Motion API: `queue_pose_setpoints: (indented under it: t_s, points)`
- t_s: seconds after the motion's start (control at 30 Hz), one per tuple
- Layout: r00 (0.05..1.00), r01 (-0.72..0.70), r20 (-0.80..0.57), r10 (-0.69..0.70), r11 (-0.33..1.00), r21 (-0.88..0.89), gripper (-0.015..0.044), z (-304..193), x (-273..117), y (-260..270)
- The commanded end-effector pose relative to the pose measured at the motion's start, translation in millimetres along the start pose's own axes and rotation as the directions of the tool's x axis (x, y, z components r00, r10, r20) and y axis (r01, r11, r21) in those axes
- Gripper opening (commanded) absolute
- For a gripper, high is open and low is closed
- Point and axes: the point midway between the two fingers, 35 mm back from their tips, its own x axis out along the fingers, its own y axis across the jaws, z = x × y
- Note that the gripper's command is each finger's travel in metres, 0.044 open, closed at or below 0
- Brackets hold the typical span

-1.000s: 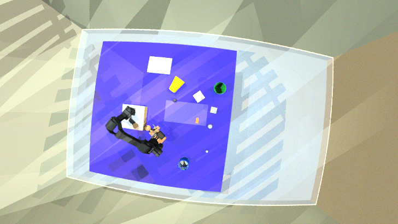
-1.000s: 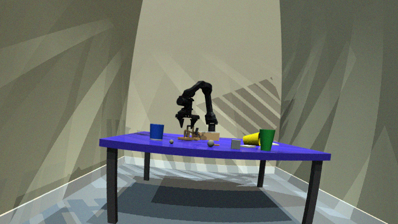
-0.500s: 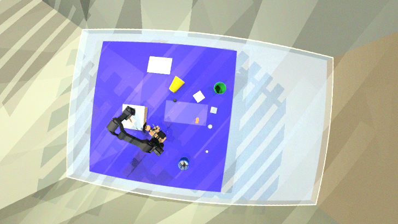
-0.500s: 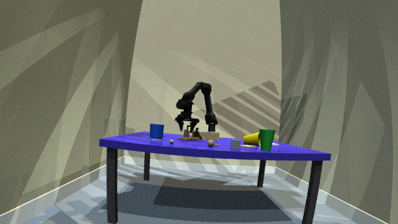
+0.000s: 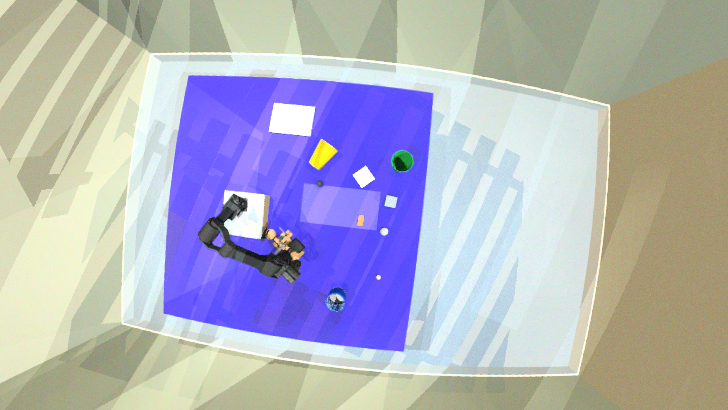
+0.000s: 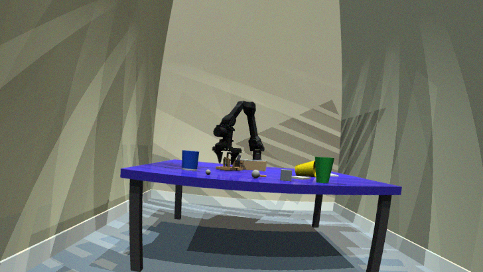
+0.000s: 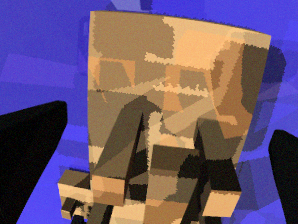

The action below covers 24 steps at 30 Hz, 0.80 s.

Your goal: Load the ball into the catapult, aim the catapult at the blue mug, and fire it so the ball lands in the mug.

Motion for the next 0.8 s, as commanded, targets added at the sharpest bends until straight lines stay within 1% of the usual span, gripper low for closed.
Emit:
queue_pose_setpoints:
  t_s: [0.0, 0.4, 0.57, 0.6, 0.67, 0.7, 0.77]
  points:
    - [1.000, -0.003, -0.001, 0.003, 1.000, -0.006, 0.0440, -0.6, 4.5, 0.4]
    - [1.000, 0.000, -0.001, 0.000, 1.000, 0.000, 0.0125, -0.3, 1.0, 0.0]
    - [1.000, 0.000, -0.001, 0.000, 1.000, 0.000, 0.0092, -0.3, 1.0, 0.0]
    - [1.000, 0.000, -0.001, 0.000, 1.000, 0.000, 0.0065, 0.0, -1.7, 0.0]
    - [1.000, 0.000, -0.001, 0.000, 1.000, 0.000, 0.0013, 0.9, -23.6, 0.1]
    - [1.000, -0.001, -0.001, 0.001, 1.000, 0.000, 0.0000, 0.6, -37.5, 0.1]
    - [1.000, -0.001, -0.001, 0.001, 1.000, 0.000, 0.0000, -0.2, -48.7, 0.1]
